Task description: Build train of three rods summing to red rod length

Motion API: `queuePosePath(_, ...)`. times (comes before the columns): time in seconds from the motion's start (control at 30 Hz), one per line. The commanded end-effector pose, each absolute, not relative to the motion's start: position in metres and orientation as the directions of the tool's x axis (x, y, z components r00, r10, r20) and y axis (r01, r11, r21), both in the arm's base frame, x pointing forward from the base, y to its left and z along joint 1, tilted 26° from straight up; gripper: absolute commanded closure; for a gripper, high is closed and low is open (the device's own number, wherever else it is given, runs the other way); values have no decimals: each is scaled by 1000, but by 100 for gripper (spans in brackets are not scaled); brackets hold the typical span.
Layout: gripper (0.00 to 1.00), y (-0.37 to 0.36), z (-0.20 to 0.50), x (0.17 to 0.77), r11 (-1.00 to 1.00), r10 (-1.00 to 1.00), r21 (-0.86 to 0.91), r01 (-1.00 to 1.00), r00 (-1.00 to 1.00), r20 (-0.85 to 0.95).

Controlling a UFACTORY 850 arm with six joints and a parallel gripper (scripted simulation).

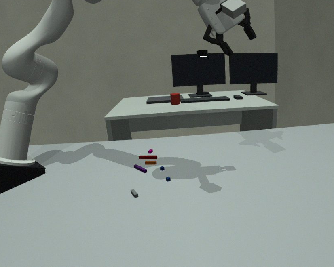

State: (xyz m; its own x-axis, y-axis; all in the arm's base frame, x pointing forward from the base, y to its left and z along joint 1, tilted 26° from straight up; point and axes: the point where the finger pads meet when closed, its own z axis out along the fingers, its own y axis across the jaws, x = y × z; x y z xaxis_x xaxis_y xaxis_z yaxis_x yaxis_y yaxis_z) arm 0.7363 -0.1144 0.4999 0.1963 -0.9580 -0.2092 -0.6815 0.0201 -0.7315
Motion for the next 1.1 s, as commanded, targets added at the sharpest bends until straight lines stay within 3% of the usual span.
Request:
queuePosePath(0.0,0,-115,501,736,20,-958,-733,-680,196,-208)
queuePosePath(0.6,0,-114,499,736,29,-958,-729,-684,190,-216)
queuePosePath(1.07,0,-72,401,694,357,-874,-516,-779,-83,-479)
